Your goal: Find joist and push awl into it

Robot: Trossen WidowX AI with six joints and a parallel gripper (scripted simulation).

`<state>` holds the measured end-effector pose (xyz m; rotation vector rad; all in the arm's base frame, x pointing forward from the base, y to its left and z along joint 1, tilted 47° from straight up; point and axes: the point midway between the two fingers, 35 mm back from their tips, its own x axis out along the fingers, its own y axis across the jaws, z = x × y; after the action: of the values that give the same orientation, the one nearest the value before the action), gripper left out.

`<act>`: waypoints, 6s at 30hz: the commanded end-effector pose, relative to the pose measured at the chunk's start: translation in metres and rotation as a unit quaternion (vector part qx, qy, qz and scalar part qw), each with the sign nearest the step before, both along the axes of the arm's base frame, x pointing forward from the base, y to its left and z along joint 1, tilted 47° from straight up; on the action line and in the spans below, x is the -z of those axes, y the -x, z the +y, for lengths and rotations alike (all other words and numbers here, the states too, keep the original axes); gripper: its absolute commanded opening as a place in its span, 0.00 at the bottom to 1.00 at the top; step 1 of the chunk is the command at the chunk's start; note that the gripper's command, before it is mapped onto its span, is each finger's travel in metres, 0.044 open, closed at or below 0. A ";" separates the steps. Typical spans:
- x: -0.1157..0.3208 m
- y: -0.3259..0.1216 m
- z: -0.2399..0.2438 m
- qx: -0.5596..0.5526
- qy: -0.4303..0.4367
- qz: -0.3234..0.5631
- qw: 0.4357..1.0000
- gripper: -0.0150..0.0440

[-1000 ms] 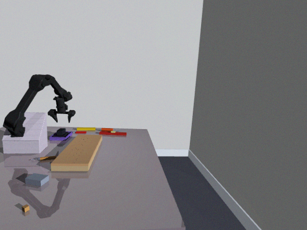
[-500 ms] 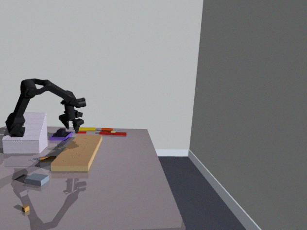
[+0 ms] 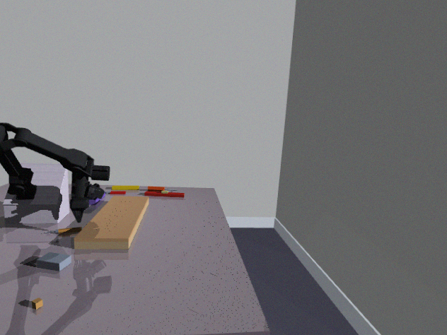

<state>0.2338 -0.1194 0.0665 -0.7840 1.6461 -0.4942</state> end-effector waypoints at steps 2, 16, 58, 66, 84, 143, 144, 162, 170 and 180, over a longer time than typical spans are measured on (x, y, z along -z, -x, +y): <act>-0.006 0.011 -0.008 0.016 0.011 -0.007 1.000 1.00; 0.003 0.011 -0.001 0.016 0.010 -0.007 1.000 1.00; 0.036 0.013 -0.037 0.016 0.012 -0.006 1.000 0.69; 0.036 0.013 -0.037 0.016 0.012 -0.006 1.000 0.33; 0.006 0.002 0.002 0.014 0.001 -0.008 1.000 0.25; -0.035 -0.098 0.043 -0.203 -0.193 -0.419 0.864 0.25; -0.039 -0.099 0.043 -0.213 -0.189 -0.429 0.857 0.25; -0.124 -0.090 0.038 -0.404 -0.046 -0.564 0.719 0.25; -0.132 -0.086 0.039 -0.420 -0.028 -0.570 0.706 0.25; -0.131 -0.087 0.038 -0.420 -0.028 -0.570 0.706 0.25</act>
<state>0.3206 -0.0823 0.1964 -0.8105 0.0677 -0.1605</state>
